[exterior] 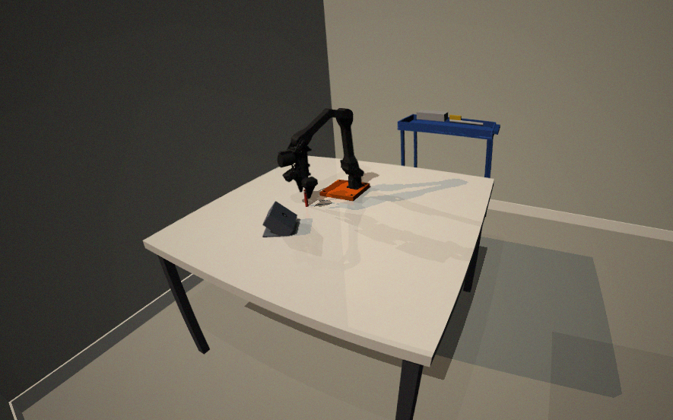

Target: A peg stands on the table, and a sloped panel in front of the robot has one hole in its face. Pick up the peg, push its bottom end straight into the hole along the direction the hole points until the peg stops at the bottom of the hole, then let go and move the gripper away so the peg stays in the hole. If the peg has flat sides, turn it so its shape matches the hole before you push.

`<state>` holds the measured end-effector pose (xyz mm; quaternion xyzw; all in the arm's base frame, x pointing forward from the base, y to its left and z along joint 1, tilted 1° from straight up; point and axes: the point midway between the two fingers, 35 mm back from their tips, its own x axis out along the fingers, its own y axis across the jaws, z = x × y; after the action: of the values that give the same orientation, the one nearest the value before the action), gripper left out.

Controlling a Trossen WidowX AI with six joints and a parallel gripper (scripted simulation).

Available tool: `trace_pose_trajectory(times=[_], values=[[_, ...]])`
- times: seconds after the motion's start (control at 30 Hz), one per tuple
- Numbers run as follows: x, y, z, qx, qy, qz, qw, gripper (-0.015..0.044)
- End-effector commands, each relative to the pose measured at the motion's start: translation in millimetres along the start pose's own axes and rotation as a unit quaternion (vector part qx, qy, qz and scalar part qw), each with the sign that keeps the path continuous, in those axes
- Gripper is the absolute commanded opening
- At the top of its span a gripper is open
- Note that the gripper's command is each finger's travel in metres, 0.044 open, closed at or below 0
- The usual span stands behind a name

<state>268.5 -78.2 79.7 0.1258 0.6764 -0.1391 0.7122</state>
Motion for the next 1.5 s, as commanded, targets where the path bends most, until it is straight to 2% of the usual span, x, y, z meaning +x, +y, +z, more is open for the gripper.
trace_pose_trajectory(times=[0.0, 0.33, 0.83, 1.07, 1.47], values=[[9.1, 0.2, -2.8, -0.002, 0.005, 0.001, 1.0, 0.044], [17.8, 0.2, -3.8, -0.002, 0.005, 0.001, 1.0, 0.044], [14.8, -0.1, -2.0, 0.0, 0.002, 0.0, 1.0, 0.0046], [14.8, -0.1, -2.0, 0.0, 0.002, 0.0, 1.0, 0.0], [-19.7, 0.1, 1.6, -0.001, 0.003, 0.0, 1.0, 0.0]])
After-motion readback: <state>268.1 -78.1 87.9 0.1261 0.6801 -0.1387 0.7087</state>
